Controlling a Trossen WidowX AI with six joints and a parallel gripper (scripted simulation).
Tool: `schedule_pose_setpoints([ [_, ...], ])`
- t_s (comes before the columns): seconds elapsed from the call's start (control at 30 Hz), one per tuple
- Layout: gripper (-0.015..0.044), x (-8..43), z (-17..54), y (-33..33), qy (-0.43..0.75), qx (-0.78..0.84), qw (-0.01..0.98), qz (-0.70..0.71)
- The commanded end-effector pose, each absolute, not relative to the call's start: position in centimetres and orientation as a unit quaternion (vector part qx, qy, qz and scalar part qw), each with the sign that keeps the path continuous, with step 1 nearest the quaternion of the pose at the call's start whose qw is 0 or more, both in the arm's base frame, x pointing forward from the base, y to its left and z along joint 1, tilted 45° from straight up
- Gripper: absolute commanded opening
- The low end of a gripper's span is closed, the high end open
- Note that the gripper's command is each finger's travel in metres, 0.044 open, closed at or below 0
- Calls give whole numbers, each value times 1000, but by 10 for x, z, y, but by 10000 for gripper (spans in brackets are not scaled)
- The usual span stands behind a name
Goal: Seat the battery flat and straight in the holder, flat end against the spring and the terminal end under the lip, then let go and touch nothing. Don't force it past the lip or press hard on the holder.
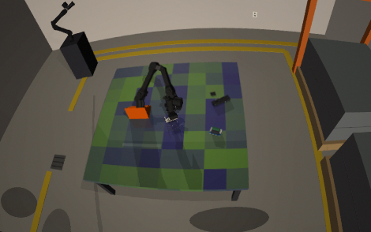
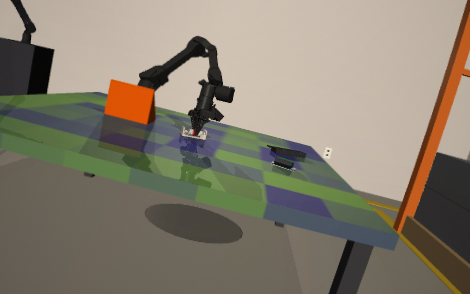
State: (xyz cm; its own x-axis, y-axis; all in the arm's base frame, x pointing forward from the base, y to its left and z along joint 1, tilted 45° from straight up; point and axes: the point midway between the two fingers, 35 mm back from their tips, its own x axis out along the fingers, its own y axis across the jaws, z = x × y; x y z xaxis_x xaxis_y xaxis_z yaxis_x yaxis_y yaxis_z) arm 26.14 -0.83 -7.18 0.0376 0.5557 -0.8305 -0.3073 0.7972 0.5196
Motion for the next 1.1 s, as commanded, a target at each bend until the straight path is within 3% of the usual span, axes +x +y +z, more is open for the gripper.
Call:
schedule_pose_setpoints([
  [0.0,84,262,-71,-7,626,100,712,302],
  [0.2,84,262,-70,-8,626,100,712,302],
  [0.33,186,262,-70,-8,626,100,712,302],
  [0.77,186,261,-60,-19,626,99,712,302],
  [1.07,423,258,-23,-59,625,96,714,300],
])
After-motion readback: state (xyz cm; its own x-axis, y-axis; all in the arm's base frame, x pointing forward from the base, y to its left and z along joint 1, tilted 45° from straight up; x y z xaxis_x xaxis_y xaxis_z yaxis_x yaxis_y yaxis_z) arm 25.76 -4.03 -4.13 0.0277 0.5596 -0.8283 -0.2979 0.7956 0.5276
